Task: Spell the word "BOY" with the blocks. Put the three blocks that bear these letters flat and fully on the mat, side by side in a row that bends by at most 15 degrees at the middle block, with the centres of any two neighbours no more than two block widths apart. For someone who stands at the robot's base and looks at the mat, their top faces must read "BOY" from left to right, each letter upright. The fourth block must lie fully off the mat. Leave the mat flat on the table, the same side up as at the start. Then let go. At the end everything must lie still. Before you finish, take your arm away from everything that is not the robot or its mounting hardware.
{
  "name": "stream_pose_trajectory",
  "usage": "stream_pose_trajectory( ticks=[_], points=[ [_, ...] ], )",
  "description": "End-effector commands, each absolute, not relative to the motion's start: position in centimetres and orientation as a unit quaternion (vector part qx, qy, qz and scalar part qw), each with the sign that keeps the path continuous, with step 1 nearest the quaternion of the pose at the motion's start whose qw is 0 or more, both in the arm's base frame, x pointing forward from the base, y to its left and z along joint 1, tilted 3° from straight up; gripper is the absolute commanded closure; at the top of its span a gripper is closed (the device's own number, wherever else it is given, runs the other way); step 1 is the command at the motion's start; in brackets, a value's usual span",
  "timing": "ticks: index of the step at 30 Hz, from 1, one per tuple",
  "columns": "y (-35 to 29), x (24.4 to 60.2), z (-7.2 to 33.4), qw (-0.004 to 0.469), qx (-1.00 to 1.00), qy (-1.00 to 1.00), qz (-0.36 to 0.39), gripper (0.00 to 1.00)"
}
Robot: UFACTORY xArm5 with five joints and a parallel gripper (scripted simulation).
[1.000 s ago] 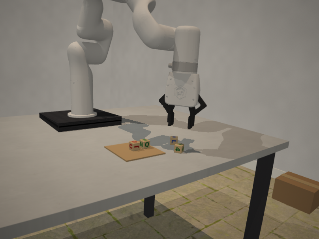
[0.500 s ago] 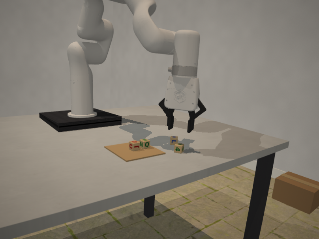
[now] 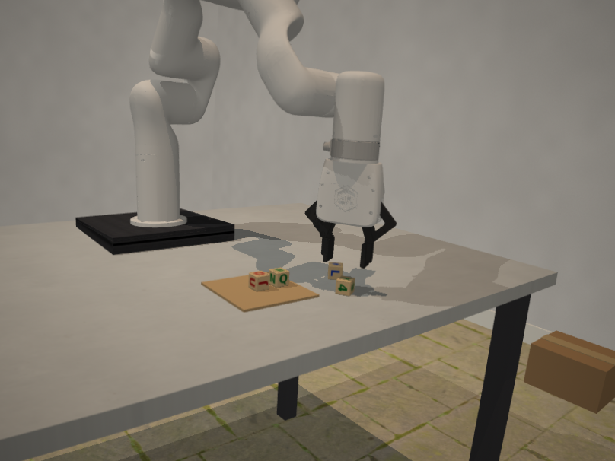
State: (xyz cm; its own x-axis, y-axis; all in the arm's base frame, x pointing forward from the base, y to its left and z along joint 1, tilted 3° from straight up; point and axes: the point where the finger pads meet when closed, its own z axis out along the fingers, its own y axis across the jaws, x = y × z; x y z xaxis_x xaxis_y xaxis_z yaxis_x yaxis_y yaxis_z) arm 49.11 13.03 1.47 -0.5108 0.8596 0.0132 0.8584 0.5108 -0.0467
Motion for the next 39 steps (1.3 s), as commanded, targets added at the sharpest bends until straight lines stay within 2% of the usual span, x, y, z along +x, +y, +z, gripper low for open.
stream_pose_trajectory(
  ticks=[1,39],
  points=[
    [13.07,49.24,0.8,0.016,-0.494,-0.869,0.016,0.37],
    [13.07,49.19,-0.19,0.016,-0.494,-0.869,0.016,0.37]
  ],
)
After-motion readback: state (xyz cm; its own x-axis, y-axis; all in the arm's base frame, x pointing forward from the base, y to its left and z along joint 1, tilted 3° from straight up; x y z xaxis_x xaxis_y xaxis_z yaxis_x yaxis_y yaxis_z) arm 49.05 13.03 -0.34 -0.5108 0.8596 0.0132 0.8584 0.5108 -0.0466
